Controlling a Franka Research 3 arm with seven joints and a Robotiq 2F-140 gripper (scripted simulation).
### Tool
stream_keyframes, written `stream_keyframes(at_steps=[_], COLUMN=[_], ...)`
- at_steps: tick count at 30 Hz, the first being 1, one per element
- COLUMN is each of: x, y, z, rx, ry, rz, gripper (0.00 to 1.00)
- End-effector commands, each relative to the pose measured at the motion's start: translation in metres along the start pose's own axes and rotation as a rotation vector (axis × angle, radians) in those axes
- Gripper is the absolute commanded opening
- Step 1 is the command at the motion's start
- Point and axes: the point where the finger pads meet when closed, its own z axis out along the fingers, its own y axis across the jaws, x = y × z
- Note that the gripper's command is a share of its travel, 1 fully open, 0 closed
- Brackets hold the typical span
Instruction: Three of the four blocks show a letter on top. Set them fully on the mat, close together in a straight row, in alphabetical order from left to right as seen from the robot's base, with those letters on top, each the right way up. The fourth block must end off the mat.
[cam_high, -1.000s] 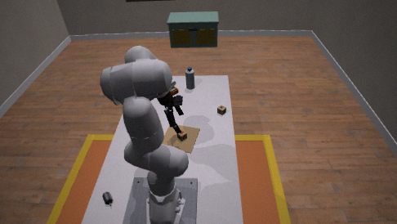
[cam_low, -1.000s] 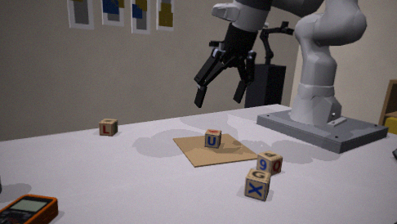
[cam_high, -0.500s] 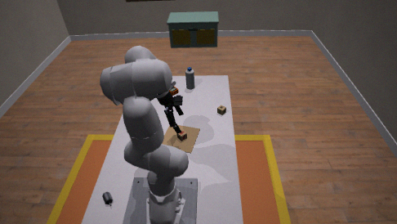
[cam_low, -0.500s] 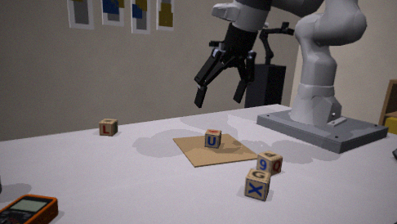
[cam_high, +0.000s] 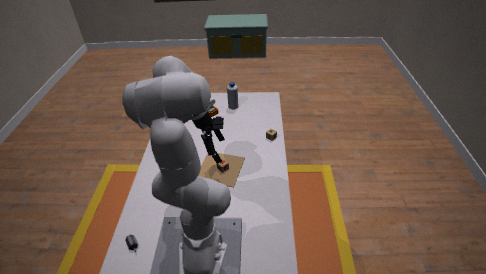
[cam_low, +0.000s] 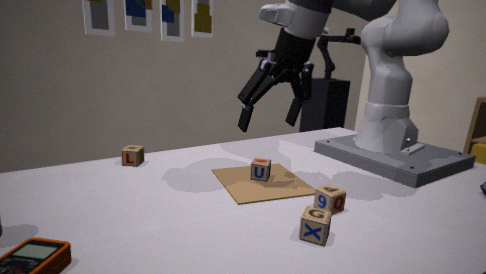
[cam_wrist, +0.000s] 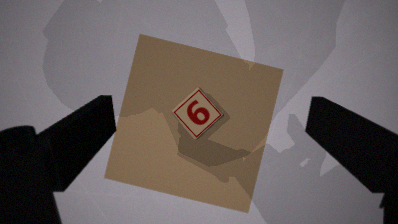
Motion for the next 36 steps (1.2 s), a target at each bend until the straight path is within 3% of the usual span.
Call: stream_keyframes(at_steps=[1, 12, 15, 17, 21, 23, 25, 28, 36], x=[0.0, 0.0, 0.006, 0.017, 0.055, 0.055, 0.087, 0.12, 0.215], y=[-0.001, -0.002, -0.017, -0.04, -0.102, -0.102, -0.14, -0.171, -0.232], z=[-0.001, -0.001, -0.001, -0.001, 0.007, 0.007, 0.018, 0.032, 0.079], rx=[0.003, 0.003, 0.003, 0.003, 0.004, 0.004, 0.005, 0.005, 0.004], ry=[-0.002, -0.003, -0.009, -0.016, -0.031, -0.031, -0.034, -0.033, -0.008], rz=[-0.003, -0.003, -0.004, -0.003, -0.001, -0.001, 0.001, 0.002, -0.001], gripper=[1.0, 1.0, 1.0, 1.0, 1.0, 1.0, 1.0, 1.0, 1.0])
